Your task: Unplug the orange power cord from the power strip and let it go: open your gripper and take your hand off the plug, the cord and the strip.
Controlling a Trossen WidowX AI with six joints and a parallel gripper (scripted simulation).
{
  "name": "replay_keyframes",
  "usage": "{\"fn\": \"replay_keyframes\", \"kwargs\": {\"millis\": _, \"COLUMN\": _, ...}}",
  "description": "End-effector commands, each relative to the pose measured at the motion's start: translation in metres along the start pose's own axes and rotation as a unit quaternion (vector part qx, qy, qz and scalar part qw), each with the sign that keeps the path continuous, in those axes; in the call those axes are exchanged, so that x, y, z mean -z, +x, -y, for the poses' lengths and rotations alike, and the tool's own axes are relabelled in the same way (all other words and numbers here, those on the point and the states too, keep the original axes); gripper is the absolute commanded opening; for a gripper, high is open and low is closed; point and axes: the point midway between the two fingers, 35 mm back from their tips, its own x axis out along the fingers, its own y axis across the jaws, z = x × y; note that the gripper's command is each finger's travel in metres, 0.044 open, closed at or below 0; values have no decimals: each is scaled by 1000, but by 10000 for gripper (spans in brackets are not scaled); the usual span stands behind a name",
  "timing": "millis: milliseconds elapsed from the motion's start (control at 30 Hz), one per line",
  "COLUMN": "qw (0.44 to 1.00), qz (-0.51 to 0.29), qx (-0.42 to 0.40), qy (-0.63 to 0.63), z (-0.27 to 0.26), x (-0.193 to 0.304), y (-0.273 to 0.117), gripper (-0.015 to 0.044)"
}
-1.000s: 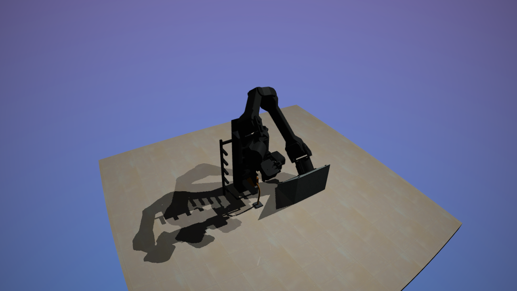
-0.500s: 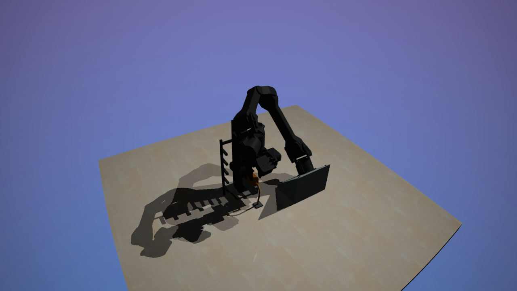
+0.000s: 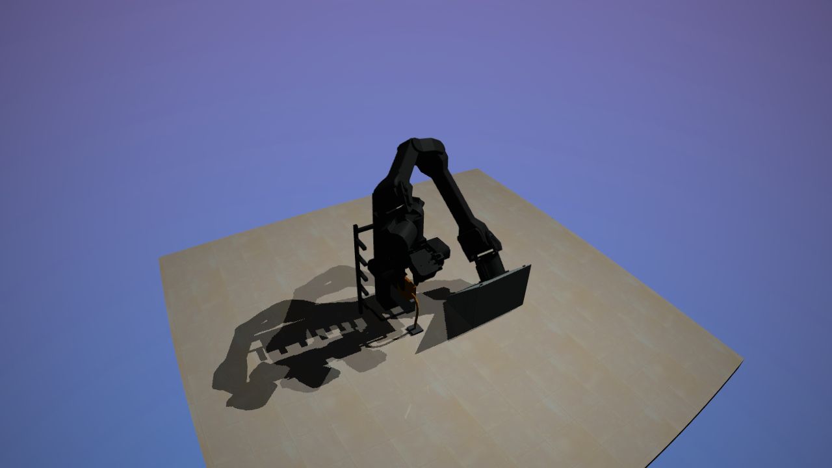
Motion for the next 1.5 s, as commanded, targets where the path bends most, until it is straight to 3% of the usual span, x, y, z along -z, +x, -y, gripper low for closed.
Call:
{"fn": "replay_keyframes", "kwargs": {"millis": 0, "qw": 1000, "qz": -2, "qx": 1, "qy": -1, "z": 0, "x": 2, "y": 6, "gripper": 160}}
{"fn": "replay_keyframes", "kwargs": {"millis": 100, "qw": 1000, "qz": -2, "qx": 1, "qy": -1, "z": 0, "x": 2, "y": 7, "gripper": 160}}
{"fn": "replay_keyframes", "kwargs": {"millis": 233, "qw": 1000, "qz": -1, "qx": -1, "qy": 0, "z": 0, "x": 0, "y": 5, "gripper": 55}}
{"fn": "replay_keyframes", "kwargs": {"millis": 500, "qw": 1000, "qz": -1, "qx": -1, "qy": 0, "z": 0, "x": 0, "y": 5, "gripper": 2}}
{"fn": "replay_keyframes", "kwargs": {"millis": 1467, "qw": 1000, "qz": 2, "qx": 1, "qy": -1, "z": 1, "x": -42, "y": 2, "gripper": 0}}
